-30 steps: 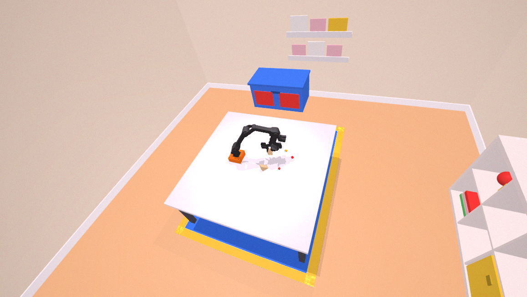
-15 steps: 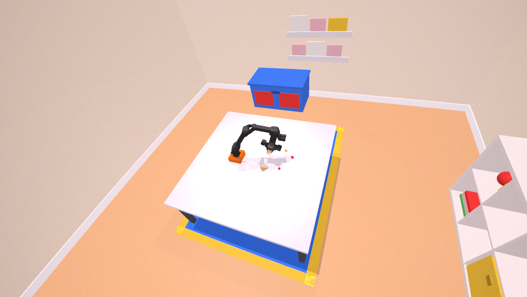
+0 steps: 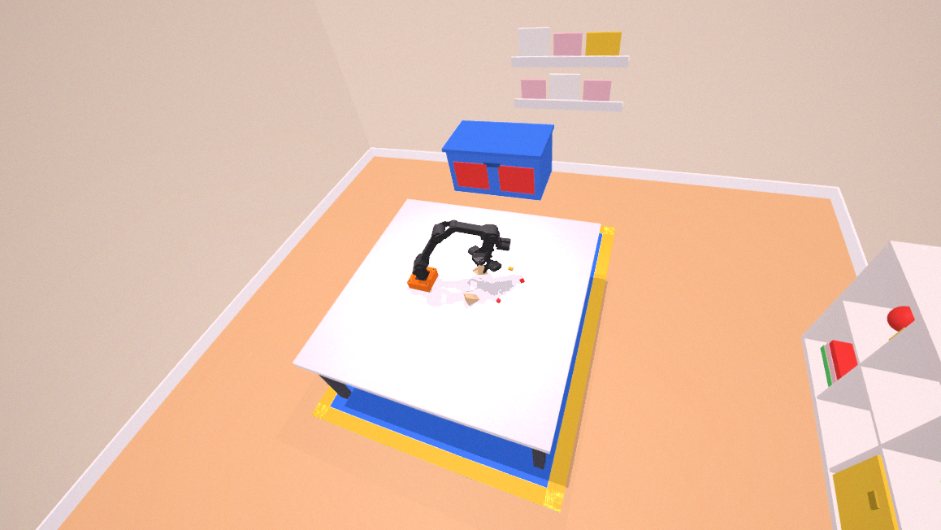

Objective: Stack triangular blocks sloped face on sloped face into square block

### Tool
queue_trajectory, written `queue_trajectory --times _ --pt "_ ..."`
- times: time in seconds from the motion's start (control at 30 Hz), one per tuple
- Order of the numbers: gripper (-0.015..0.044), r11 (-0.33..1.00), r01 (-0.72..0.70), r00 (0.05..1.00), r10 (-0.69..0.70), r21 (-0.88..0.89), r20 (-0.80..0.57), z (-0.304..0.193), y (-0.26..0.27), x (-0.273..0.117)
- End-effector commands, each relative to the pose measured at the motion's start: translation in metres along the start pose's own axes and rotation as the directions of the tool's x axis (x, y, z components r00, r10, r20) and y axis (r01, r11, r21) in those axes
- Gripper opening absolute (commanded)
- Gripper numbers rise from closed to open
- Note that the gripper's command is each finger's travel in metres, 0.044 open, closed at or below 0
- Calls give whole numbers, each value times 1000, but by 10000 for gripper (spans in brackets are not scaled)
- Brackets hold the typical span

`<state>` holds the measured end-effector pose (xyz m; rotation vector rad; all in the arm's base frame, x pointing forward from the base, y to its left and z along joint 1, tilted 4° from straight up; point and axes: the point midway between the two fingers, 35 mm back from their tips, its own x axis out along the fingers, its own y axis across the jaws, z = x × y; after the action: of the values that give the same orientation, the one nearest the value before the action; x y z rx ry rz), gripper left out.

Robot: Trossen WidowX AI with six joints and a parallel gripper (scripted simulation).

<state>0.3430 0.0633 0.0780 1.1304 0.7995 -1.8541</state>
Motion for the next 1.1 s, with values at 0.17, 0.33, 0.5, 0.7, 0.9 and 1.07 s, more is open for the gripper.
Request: queue_trajectory --times 0.17,0.33,0.5,0.7,0.9,1.07 --pt "0 966 -27 1000 23 256 17 -1 0 0" --pt "0 965 -28 1000 24 261 17 0 0 -1" --pt "0 965 -45 999 46 258 2 15 10 -10" --pt "0 964 -72 997 78 255 -16 37 23 -22" --pt "0 962 -100 993 111 255 -28 61 33 -34" --pt "0 960 -113 992 125 255 -32 71 37 -39"
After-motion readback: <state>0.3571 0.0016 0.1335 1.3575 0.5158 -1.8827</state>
